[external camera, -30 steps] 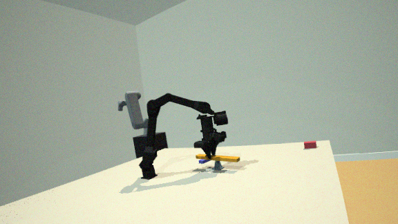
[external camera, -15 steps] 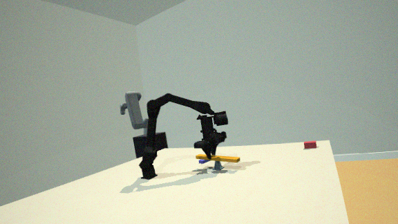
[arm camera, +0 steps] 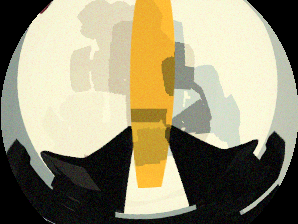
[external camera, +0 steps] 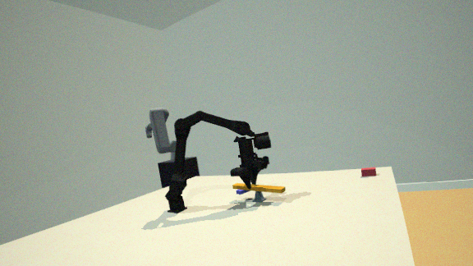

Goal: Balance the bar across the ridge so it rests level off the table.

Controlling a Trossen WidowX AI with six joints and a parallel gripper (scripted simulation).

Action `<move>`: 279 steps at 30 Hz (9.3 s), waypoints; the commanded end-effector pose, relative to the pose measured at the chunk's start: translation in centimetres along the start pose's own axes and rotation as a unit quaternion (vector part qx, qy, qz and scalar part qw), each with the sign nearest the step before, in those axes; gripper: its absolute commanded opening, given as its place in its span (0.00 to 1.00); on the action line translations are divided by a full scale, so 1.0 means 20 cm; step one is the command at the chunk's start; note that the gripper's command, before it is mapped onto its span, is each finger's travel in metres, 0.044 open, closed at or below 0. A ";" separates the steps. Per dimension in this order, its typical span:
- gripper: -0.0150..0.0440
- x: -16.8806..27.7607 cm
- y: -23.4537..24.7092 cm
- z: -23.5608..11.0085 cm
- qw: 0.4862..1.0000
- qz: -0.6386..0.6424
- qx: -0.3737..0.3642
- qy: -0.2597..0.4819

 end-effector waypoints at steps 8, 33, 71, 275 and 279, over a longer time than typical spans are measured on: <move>0.25 0.00 0.00 0.01 1.000 0.001 -0.001 0.000; 0.25 0.00 0.00 0.02 1.000 0.001 -0.001 0.000; 0.25 0.00 0.00 0.02 1.000 0.001 -0.001 0.000; 1.00 0.00 0.00 0.01 1.000 -0.001 -0.001 -0.001; 1.00 -0.02 0.01 -0.15 1.000 -0.001 -0.001 -0.001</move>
Point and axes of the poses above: the point midway between the two fingers, 35 mm back from their tips, its own z axis out along the fingers, its own y axis across the jaws, x = y × z, the point moved 6 cm from there along -z, back along the fingers, and after that the axes turned 7 degrees about -z, right-handed, at the moved point
